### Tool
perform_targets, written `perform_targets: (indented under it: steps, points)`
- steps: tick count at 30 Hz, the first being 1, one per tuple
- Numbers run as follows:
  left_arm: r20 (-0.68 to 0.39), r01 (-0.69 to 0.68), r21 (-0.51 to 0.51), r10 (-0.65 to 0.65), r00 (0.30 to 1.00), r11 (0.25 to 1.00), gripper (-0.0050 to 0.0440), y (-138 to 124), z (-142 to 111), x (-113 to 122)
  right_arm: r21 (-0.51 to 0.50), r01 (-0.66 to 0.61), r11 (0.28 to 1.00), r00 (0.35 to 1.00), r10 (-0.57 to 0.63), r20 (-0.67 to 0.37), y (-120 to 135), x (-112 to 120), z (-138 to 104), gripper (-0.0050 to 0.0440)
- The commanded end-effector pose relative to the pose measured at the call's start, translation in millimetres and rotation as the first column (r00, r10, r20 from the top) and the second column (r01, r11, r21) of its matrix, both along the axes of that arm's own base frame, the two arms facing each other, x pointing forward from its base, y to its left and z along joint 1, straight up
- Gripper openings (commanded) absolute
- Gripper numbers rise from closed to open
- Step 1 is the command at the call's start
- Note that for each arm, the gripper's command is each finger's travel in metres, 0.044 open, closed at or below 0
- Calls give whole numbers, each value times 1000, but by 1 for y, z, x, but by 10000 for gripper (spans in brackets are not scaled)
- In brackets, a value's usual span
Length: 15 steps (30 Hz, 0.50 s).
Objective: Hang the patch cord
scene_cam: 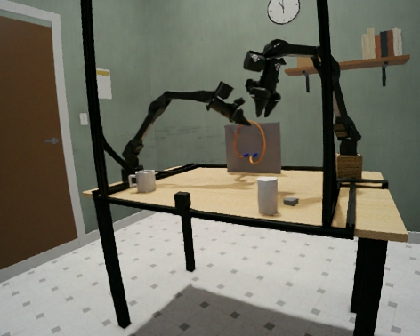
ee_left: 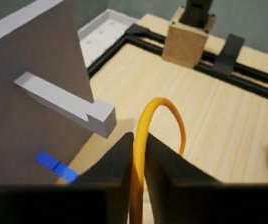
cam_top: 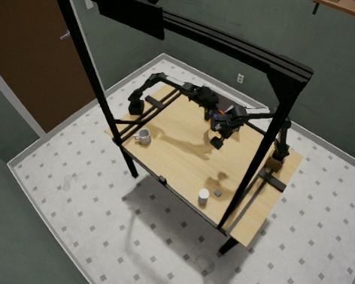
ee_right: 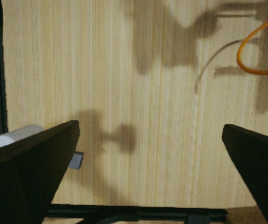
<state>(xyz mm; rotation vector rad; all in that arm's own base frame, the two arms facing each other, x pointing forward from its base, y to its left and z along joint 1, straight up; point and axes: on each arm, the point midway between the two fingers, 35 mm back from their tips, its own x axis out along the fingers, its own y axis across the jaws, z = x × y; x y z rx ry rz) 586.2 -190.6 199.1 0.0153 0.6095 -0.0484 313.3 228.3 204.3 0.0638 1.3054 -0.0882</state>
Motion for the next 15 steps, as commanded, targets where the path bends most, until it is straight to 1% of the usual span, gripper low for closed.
perform_targets:
  steps: [1,15]
  points:
    - [27,-7,-12,7,1000,1000,25,2,14,2,20,0,1000,1000,0,18,0,-3,9,440]
    - [31,-3,-13,3,1000,1000,25,2,18,-1,20,0,1000,1000,0,18,0,-3,9,440]
